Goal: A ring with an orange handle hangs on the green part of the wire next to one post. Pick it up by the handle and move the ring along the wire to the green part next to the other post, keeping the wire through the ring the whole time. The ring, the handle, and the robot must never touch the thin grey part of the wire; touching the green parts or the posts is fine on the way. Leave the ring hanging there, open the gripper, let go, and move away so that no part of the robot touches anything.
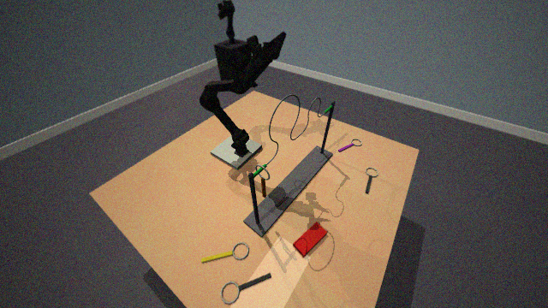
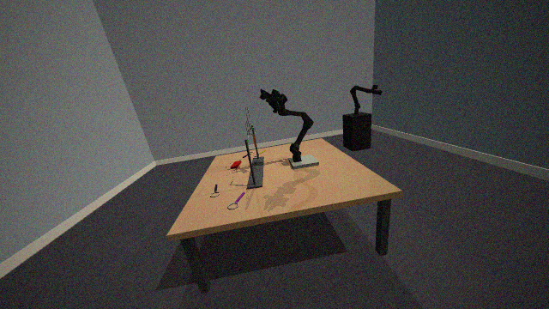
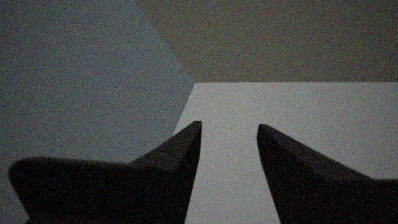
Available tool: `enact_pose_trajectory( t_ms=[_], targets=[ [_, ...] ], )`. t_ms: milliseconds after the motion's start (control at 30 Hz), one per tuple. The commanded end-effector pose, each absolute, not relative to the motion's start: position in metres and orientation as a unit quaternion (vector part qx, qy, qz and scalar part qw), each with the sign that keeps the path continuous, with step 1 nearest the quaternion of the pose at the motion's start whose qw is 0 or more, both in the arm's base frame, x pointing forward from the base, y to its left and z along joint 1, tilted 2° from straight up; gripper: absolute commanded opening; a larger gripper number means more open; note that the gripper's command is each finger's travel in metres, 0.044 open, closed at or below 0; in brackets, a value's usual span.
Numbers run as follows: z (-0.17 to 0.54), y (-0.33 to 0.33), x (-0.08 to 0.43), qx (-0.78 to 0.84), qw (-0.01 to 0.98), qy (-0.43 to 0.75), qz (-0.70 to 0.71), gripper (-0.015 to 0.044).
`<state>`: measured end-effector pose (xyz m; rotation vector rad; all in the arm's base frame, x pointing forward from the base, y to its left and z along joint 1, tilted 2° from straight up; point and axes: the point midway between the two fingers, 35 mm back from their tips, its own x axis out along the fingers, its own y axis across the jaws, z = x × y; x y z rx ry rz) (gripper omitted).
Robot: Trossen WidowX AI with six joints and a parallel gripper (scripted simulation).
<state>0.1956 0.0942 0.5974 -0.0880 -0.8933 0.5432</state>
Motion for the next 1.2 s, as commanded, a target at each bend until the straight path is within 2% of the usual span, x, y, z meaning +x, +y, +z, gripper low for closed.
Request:
enact_pose_trajectory(
  t_ms=[0, 500, 867, 1167],
  targets=[
    [0.581, 0.077, 0.225, -0.068, 0.889, -0.398, 0.218, 0.016],
    [0.514, -0.052, 0.298, -0.149, 0.95, -0.275, 0.007, 0.016],
    [0.457, -0.166, 0.3, -0.18, 0.957, -0.176, -0.141, 0.016],
    [0.401, -0.228, 0.3, -0.213, 0.953, -0.114, -0.185, 0.016]
  ],
)
